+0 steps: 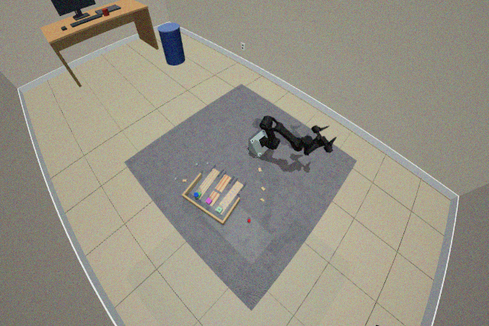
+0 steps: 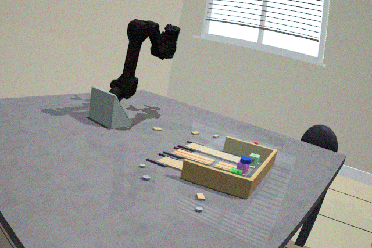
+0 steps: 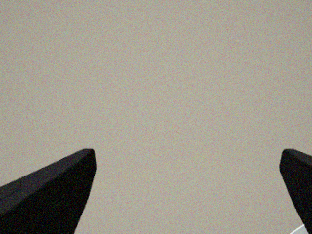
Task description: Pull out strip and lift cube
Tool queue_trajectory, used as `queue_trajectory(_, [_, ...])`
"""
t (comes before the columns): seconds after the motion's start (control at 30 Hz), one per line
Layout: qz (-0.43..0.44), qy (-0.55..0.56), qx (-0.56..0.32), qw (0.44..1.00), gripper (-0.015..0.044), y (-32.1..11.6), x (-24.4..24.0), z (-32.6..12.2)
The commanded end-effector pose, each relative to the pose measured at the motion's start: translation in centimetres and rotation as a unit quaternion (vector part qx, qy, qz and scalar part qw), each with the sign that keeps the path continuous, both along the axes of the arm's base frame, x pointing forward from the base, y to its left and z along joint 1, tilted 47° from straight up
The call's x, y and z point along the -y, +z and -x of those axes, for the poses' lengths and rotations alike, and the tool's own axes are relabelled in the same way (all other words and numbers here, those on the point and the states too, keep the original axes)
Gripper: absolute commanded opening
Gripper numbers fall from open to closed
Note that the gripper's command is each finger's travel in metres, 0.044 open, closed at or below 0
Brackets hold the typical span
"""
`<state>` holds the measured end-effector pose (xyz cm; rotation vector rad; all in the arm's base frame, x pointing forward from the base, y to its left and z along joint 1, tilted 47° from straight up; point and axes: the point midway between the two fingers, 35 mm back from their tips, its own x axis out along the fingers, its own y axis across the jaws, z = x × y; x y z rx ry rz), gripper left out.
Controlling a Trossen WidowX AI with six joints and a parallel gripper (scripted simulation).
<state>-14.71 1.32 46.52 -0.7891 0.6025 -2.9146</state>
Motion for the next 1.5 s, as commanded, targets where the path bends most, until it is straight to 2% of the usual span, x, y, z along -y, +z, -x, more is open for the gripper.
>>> queue_trajectory(0.0, [0.046,-0.072,0.010,0.996,0.0400,-0.9,-4.7,0.4])
queue_trajectory(0.17, [0.106,-0.190,0.028,0.976,0.0400,-2.4,-11.7,-0.9])
queue_trajectory(0.37, [0.143,-0.302,0.030,0.942,0.0400,-3.8,-17.1,-4.4])
queue_trajectory(0.6, [0.242,-0.449,0.022,0.860,0.0400,-7.6,-23.9,-12.9])
queue_trajectory(0.8, [0.326,-0.554,-0.010,0.766,0.0400,-11.5,-26.0,-22.3])
queue_trajectory(0.93, [0.377,-0.610,-0.043,0.695,0.0400,-14.3,-25.3,-28.8])
queue_trajectory(1.1, [0.435,-0.665,-0.097,0.600,0.0400,-18.1,-22.1,-36.4])
queue_trajectory(1.3, [0.489,-0.706,-0.178,0.480,0.0400,-22.7,-15.5,-43.5])
queue_trajectory(1.47, [0.519,-0.720,-0.258,0.381,0.0400,-26.6,-8.3,-47.3])
